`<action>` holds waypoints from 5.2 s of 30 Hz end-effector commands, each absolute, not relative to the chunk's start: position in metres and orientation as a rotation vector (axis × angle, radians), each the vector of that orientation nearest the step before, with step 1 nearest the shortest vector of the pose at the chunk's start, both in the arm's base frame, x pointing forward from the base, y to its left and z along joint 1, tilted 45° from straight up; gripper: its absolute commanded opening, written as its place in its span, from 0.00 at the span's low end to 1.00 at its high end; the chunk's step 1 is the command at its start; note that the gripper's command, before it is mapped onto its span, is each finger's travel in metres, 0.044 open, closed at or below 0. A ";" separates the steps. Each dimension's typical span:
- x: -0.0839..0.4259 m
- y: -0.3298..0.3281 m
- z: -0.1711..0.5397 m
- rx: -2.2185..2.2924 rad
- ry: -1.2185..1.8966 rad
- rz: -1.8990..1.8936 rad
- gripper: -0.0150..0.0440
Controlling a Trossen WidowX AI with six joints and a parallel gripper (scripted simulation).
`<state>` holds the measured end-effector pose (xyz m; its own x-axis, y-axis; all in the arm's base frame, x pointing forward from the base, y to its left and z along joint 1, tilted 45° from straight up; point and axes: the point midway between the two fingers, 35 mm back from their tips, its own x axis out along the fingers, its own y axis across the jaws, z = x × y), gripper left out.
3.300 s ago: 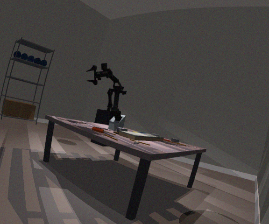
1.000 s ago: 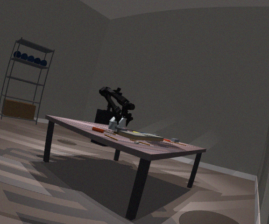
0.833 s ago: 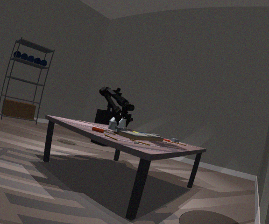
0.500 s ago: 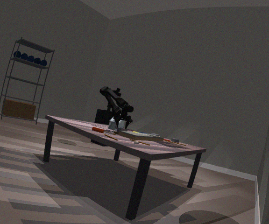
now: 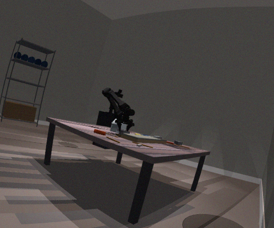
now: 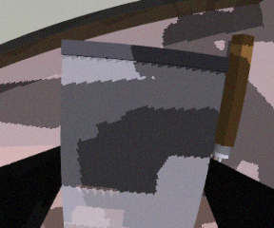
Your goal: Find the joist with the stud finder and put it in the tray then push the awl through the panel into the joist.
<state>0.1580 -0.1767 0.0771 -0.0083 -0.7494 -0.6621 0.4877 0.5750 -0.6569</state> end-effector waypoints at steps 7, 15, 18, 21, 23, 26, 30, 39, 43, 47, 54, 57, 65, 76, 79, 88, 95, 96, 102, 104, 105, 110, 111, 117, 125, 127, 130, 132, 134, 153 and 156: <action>0.158 -0.176 0.075 -0.264 1.239 -0.987 0.74; 0.159 -0.173 0.079 -0.263 1.239 -0.987 0.42; 0.159 -0.170 0.081 -0.262 1.240 -0.986 0.29; 0.160 -0.168 0.083 -0.261 1.240 -0.986 0.25; 0.160 -0.166 0.085 -0.261 1.240 -0.986 0.25; 0.160 -0.163 0.087 -0.261 1.240 -0.985 0.25; 0.161 -0.160 0.091 -0.261 1.240 -0.985 0.25; 0.161 -0.153 0.098 -0.262 1.240 -0.986 0.25; 0.162 -0.151 0.098 -0.262 1.240 -0.986 0.25; 0.168 -0.145 0.092 -0.259 1.241 -0.984 0.25; 0.180 -0.129 0.074 -0.260 1.240 -0.984 0.25; 0.181 -0.127 0.072 -0.261 1.240 -0.985 0.25; 0.180 -0.129 0.072 -0.232 1.251 -0.962 0.25; 0.177 -0.131 0.072 -0.177 1.264 -0.912 0.25; 0.177 -0.131 0.072 -0.164 1.266 -0.898 0.25; 0.175 -0.133 0.074 -0.125 1.266 -0.855 0.25; 0.175 -0.134 0.075 -0.099 1.260 -0.821 0.25; 0.175 -0.134 0.075 -0.096 1.259 -0.816 0.25; 0.174 -0.135 0.077 -0.076 1.251 -0.786 0.25; 0.174 -0.135 0.077 -0.070 1.247 -0.776 0.25; 0.174 -0.135 0.078 -0.068 1.246 -0.771 0.25; 0.174 -0.136 0.078 -0.058 1.246 -0.760 0.25; 0.174 -0.136 0.078 -0.055 1.246 -0.757 0.25; 0.173 -0.137 0.077 -0.032 1.252 -0.733 0.25; 0.172 -0.137 0.076 -0.003 1.256 -0.700 0.25; 0.172 -0.138 0.076 0.005 1.256 -0.692 0.25; 0.171 -0.138 0.076 0.015 1.256 -0.680 0.25; 0.171 -0.138 0.076 0.022 1.256 -0.671 0.25; 0.171 -0.138 0.076 0.029 1.255 -0.663 0.25; 0.170 -0.141 0.078 0.090 1.239 -0.586 0.25; 0.170 -0.141 0.078 0.098 1.235 -0.575 0.25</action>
